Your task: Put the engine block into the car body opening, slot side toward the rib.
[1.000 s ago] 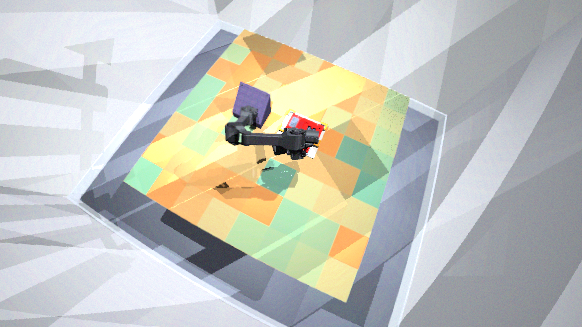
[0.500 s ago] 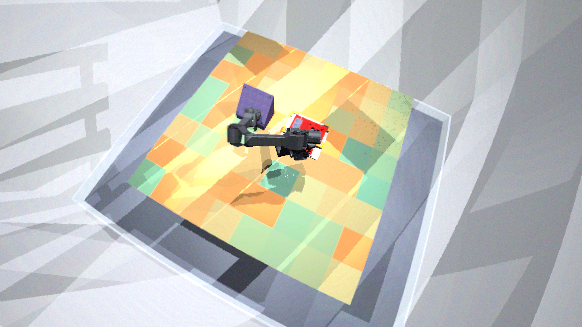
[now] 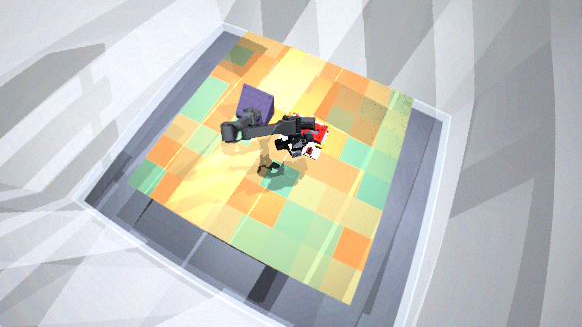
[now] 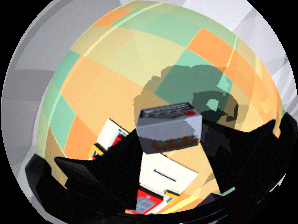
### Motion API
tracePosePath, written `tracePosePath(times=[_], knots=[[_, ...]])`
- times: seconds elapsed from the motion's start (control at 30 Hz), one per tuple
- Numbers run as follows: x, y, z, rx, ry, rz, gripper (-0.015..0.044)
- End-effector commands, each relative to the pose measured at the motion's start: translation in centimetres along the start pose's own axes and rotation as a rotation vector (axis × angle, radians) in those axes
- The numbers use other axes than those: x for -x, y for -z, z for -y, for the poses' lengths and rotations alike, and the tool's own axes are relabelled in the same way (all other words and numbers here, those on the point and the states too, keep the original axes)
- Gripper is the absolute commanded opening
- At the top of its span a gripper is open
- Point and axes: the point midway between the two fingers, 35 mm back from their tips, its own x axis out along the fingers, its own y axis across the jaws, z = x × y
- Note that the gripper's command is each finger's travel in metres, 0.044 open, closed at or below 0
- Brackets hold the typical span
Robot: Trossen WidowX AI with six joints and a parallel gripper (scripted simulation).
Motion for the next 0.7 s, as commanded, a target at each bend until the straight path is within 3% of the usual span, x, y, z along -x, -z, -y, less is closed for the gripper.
tracePosePath(times=[0.0,0.13,0.67], knots=[[0.1,0.3,0.1,0.002,0.001,0.134,0.0],[0.3,0.7,0.6,-0.003,0.016,0.233,0.0],[-0.5,1.6,-1.2,0.001,-0.004,0.291,0.0]])
